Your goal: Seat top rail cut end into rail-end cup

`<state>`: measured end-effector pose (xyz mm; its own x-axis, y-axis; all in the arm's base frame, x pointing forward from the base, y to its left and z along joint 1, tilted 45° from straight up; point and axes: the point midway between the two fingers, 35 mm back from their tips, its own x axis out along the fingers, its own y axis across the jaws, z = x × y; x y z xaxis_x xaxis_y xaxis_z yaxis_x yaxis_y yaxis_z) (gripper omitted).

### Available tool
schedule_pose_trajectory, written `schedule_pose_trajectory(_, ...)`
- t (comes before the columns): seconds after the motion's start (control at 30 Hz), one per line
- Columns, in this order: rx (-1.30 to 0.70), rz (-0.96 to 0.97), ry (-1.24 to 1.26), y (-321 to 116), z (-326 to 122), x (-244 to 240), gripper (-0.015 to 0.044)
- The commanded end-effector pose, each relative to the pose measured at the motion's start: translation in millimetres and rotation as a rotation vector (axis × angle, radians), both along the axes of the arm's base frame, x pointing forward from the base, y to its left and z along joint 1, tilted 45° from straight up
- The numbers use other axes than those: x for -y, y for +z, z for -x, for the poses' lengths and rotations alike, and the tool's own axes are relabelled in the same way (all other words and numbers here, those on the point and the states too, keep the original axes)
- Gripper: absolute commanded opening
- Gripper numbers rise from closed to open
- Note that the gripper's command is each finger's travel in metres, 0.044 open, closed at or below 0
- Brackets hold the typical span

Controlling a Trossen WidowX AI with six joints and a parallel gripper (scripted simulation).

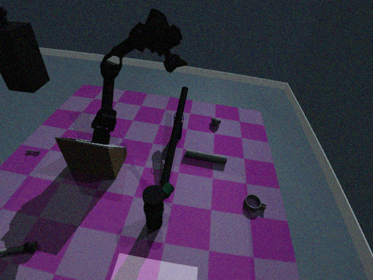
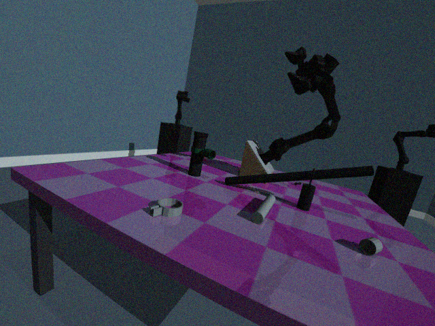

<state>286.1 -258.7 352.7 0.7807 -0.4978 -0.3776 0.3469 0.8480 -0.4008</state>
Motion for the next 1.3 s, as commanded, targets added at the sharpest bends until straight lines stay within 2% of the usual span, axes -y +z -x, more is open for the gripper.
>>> schedule_pose_trajectory(0.0,-0.089,-0.183,0.084,-55,-13,-8,0.044)
schedule_pose_trajectory(0.3,-0.289,-0.737,0.295,-180,-18,-62,0.044)
schedule_pose_trajectory(0.53,-0.365,-1.257,0.388,-238,-3,-120,0.044)
schedule_pose_trajectory(0.7,-0.366,-1.276,0.389,-239,-3,-122,0.044)
schedule_pose_trajectory(0.87,-0.378,-1.092,0.526,-258,-7,-105,0.044)
schedule_pose_trajectory(1.2,-0.458,-0.269,1.067,-347,-15,-39,0.044)
schedule_pose_trajectory(1.27,-0.47,-0.157,1.135,-360,-14,-31,0.044)
